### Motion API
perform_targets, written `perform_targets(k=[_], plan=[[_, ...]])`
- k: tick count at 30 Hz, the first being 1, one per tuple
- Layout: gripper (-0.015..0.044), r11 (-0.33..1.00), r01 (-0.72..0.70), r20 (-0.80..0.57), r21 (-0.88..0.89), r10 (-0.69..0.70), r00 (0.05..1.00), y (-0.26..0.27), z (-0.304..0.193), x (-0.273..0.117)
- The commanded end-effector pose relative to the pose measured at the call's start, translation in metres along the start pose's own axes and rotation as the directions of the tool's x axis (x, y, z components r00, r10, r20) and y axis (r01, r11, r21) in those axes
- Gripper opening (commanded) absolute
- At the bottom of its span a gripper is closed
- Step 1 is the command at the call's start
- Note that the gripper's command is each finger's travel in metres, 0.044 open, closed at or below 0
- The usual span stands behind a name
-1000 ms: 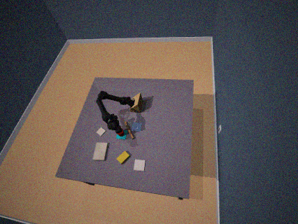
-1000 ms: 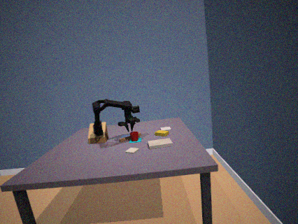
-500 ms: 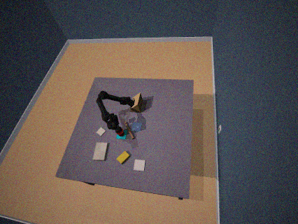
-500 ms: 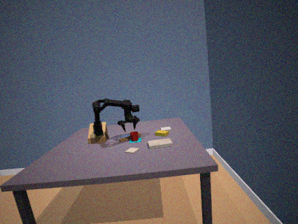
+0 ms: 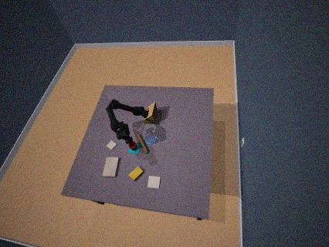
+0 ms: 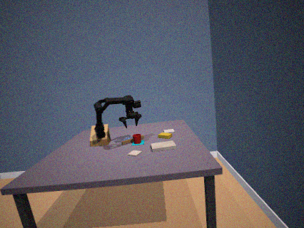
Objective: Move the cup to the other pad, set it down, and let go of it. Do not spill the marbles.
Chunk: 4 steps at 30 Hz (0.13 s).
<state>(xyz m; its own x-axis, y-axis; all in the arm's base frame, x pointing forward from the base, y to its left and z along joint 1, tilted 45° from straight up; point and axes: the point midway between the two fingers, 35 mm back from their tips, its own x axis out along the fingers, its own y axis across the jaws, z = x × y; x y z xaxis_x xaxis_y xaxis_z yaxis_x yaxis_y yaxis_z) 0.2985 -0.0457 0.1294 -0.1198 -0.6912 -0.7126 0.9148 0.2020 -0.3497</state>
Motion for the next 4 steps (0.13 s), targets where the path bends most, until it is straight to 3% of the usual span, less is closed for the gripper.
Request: perform_targets(k=[1,4], plan=[[0.0440,1.000,0.000,0.000,0.000,0.000,1.000,0.0000,0.0000,0.0000],[0.0440,1.000,0.000,0.000,0.000,0.000,1.000,0.0000,0.0000,0.0000]])
